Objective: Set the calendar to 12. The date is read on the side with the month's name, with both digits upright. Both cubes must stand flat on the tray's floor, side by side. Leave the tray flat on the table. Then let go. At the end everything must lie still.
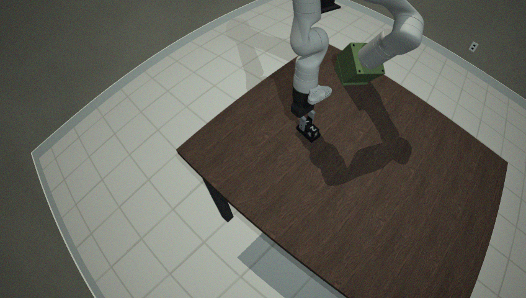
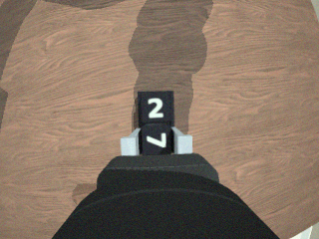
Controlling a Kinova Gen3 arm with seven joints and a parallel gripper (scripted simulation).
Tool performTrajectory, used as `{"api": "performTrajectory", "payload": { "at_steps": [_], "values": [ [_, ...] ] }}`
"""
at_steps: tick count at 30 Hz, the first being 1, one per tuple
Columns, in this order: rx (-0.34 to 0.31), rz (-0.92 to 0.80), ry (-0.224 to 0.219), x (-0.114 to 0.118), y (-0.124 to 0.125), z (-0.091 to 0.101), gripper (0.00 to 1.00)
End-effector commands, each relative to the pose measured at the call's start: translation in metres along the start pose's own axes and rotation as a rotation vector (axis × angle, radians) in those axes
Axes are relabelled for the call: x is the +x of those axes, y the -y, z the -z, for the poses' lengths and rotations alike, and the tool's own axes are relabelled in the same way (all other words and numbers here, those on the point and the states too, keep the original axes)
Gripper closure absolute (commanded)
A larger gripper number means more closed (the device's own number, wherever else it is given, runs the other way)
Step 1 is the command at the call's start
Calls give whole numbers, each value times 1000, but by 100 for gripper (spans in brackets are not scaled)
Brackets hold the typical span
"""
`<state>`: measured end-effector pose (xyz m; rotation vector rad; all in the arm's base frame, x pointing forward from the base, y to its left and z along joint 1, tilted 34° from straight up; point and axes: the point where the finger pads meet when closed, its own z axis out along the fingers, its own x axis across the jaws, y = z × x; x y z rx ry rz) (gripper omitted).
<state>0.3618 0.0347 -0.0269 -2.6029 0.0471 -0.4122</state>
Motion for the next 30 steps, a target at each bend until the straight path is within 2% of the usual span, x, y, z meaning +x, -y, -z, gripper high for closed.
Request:
{"api": "performTrajectory", "payload": {
  "at_steps": [1,30],
  "values": [
    [-4,2,-2,1,-1,3,40],
    [-4,2,-2,1,-1,45,40]
  ]
}}
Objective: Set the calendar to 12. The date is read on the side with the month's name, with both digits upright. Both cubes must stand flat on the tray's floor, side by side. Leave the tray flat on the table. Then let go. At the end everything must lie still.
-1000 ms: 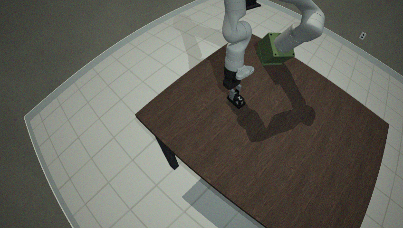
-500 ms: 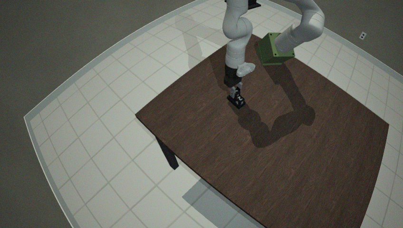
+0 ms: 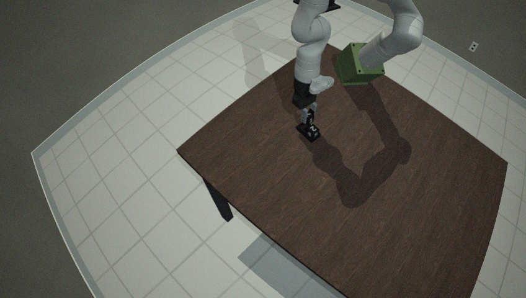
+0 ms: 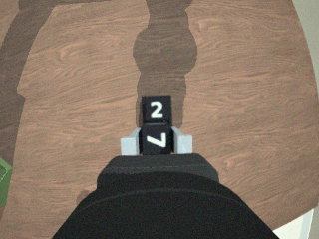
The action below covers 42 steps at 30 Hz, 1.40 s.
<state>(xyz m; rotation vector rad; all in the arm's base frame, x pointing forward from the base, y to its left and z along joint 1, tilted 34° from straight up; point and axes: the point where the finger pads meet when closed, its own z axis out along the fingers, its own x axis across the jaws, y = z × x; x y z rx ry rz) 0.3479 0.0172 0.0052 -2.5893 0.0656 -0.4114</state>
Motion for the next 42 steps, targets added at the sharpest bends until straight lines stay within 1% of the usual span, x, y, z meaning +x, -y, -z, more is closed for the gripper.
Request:
{"api": "performTrajectory", "payload": {
  "at_steps": [1,9,11,18,23,32,42],
  "values": [
    [-15,17,2,3,-2,8,40],
    [-15,17,2,3,-1,27,40],
    [-15,17,2,3,-1,27,40],
    [-15,17,2,3,-1,45,40],
    [-15,17,2,3,-1,54,40],
    [-15,17,2,3,-1,59,40],
    [-15,17,2,3,-1,60,40]
  ]
}}
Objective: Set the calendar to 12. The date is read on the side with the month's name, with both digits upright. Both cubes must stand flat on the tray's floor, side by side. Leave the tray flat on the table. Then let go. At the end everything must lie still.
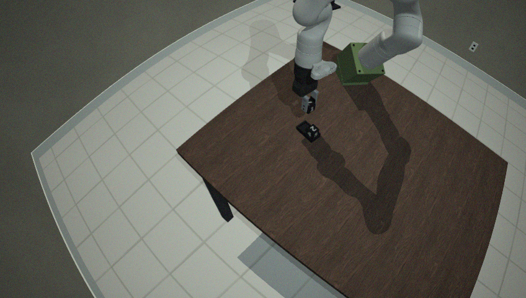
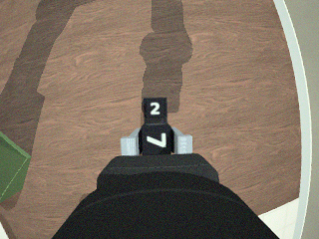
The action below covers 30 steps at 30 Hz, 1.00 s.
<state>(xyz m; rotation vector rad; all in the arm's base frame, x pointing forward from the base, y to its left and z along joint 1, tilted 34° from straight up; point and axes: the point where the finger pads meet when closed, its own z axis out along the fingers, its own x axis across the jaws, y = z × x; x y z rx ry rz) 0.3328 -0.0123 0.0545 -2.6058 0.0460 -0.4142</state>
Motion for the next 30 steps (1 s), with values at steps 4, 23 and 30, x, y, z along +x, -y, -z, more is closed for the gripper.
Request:
{"api": "performTrajectory", "payload": {
  "at_steps": [4,23,30],
  "values": [
    [-1,0,-1,0,0,0,40],
    [-1,-42,0,1,0,0,40],
    [-1,-104,1,2,1,0,40]
  ]
}}
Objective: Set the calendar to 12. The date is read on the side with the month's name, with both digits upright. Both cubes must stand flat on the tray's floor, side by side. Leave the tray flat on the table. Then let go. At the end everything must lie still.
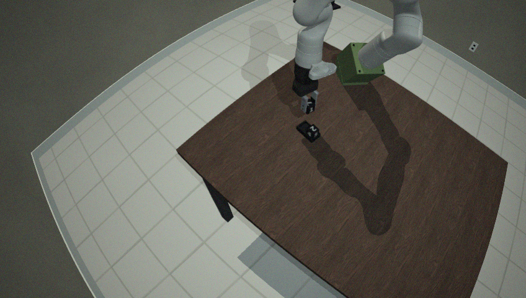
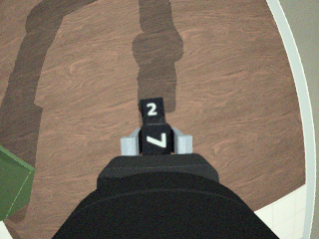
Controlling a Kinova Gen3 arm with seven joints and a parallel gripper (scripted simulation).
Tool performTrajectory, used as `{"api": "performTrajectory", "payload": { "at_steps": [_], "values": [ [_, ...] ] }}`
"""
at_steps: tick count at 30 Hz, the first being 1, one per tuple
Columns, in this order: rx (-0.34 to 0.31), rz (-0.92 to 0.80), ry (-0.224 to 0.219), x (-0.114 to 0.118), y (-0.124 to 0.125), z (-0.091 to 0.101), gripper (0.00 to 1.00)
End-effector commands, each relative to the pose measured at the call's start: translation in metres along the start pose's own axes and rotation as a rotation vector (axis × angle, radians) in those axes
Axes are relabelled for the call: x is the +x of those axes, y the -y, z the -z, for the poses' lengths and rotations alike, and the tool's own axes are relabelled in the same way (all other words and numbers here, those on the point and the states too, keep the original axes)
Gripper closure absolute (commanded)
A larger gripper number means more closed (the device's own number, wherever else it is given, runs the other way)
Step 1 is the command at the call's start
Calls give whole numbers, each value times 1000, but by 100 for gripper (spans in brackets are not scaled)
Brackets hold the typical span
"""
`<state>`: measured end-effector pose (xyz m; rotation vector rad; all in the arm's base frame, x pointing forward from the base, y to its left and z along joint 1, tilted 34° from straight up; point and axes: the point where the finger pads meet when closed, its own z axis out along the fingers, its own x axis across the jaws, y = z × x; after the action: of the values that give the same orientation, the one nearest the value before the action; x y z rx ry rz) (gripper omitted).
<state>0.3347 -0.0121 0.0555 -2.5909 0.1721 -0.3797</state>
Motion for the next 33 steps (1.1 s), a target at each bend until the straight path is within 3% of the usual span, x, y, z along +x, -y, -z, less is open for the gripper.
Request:
{"api": "performTrajectory", "payload": {
  "at_steps": [1,24,33],
  "values": [
    [-1,-18,1,0,1,0,40],
    [-2,-384,7,7,5,-1,40],
    [-4,-646,10,11,6,-1,40]
  ]
}}
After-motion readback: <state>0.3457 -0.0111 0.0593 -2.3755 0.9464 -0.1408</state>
